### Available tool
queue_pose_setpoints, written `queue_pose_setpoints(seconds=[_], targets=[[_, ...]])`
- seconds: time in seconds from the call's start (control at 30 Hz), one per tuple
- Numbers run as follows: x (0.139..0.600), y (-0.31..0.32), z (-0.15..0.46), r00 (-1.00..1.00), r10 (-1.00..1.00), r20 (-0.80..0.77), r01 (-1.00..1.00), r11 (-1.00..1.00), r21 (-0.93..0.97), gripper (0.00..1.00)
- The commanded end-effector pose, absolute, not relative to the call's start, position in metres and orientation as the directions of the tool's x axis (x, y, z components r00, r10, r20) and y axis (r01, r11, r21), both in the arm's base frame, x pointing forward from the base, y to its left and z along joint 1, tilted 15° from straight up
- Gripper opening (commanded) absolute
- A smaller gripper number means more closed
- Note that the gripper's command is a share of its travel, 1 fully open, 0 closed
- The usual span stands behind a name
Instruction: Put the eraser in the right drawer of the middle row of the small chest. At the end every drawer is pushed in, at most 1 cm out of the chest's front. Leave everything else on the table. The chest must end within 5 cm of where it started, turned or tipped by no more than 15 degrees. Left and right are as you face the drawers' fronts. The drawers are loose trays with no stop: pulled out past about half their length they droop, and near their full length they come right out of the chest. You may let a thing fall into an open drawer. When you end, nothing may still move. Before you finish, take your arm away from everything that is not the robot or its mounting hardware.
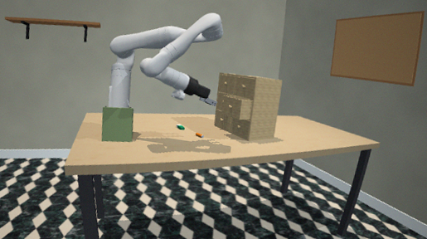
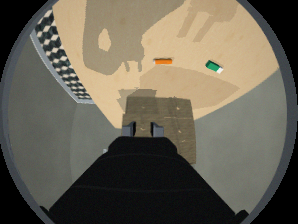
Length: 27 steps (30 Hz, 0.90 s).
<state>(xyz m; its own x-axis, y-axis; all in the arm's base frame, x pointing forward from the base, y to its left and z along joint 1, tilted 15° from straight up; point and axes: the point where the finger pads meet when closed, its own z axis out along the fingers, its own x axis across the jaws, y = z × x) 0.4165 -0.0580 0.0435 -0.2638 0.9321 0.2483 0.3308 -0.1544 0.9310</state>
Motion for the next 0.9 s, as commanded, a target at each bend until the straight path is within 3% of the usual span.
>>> queue_pose_setpoints(seconds=[0.0, 0.87], targets=[[0.4168, -0.0584, 0.0444, -0.264, 0.932, 0.247, 0.330, -0.154, 0.931, 0.67], [0.4132, -0.0606, 0.0494, -0.264, 0.932, 0.247, 0.390, -0.131, 0.912, 0.67]])
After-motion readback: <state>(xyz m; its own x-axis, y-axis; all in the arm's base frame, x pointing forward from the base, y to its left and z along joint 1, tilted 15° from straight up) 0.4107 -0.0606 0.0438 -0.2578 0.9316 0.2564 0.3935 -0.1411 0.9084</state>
